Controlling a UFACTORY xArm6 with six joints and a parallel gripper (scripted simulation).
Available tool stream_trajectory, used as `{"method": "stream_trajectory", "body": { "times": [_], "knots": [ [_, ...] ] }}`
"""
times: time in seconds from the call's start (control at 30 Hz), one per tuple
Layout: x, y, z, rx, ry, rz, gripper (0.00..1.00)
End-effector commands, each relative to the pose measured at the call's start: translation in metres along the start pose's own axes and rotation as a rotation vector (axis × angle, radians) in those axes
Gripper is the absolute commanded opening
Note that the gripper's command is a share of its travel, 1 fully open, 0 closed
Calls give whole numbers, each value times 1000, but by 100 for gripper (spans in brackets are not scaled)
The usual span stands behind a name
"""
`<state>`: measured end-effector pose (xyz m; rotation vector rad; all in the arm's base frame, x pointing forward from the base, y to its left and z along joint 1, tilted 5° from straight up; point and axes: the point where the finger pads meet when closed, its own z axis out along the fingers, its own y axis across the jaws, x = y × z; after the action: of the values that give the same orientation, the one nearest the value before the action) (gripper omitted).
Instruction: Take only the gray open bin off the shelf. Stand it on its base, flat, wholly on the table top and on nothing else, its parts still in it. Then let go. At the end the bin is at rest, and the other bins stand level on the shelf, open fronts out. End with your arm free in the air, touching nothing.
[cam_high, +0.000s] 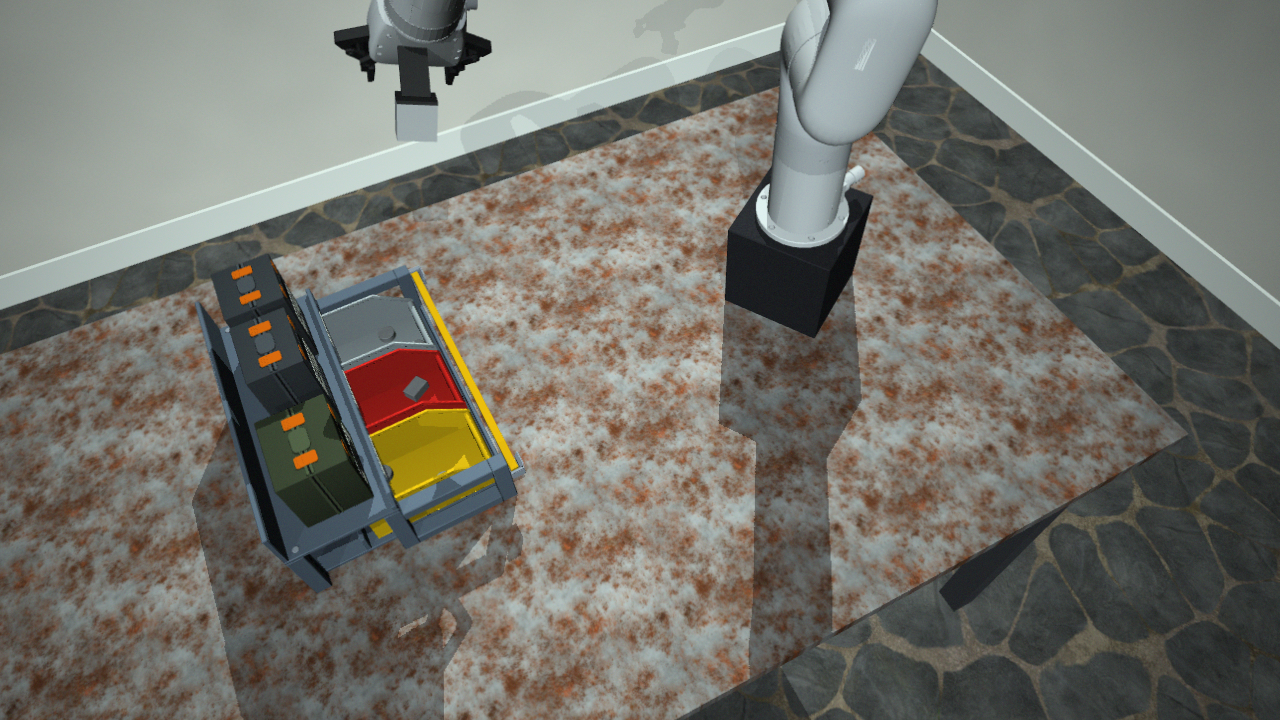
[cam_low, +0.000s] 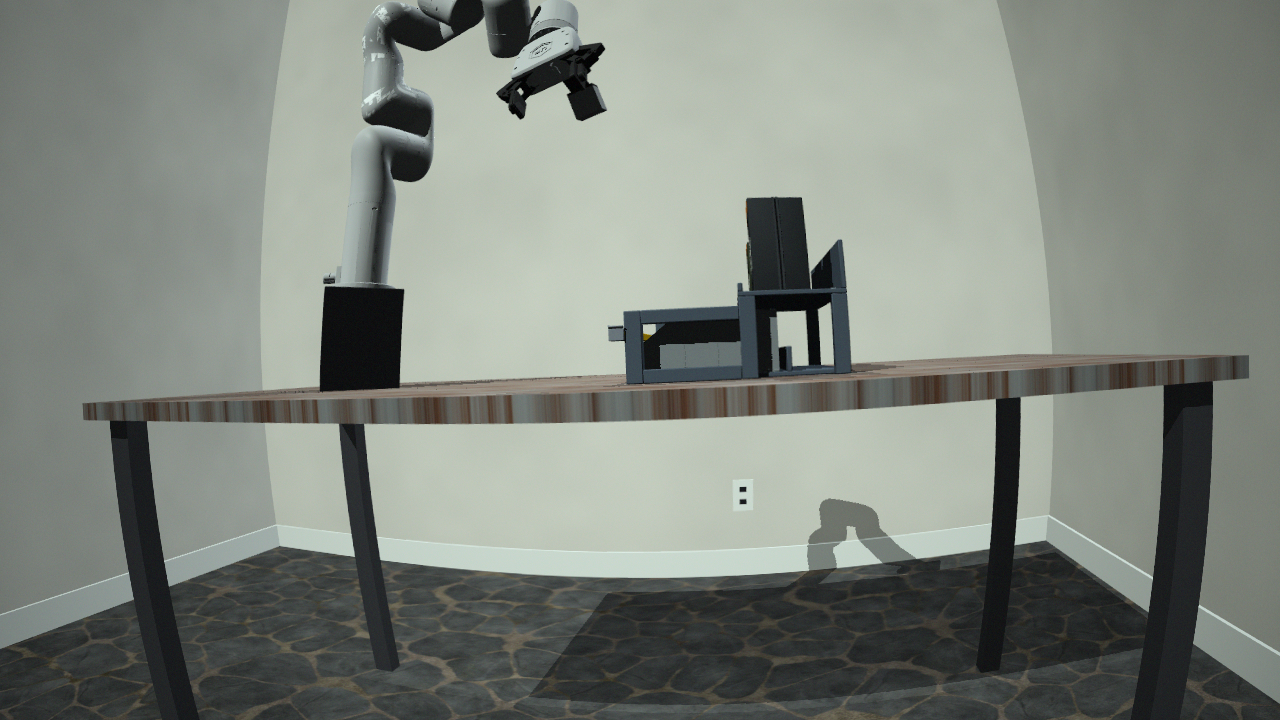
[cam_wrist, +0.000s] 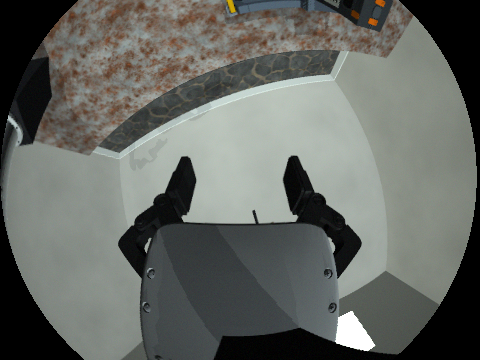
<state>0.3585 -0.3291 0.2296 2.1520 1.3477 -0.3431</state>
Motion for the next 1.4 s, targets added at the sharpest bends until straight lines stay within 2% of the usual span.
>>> {"method": "stream_trajectory", "body": {
  "times": [0.0,0.47,0.63,1.03,1.2,1.37],
  "knots": [
    [-1,2,-1,-4,-1,2,100],
    [-1,2,-1,-4,-1,2,100],
    [23,-6,-44,-48,251,-47,100],
    [23,-6,-44,-48,251,-47,100],
    [47,-13,-87,-92,496,-95,100],
    [47,-13,-87,-92,496,-95,100]
  ]
}}
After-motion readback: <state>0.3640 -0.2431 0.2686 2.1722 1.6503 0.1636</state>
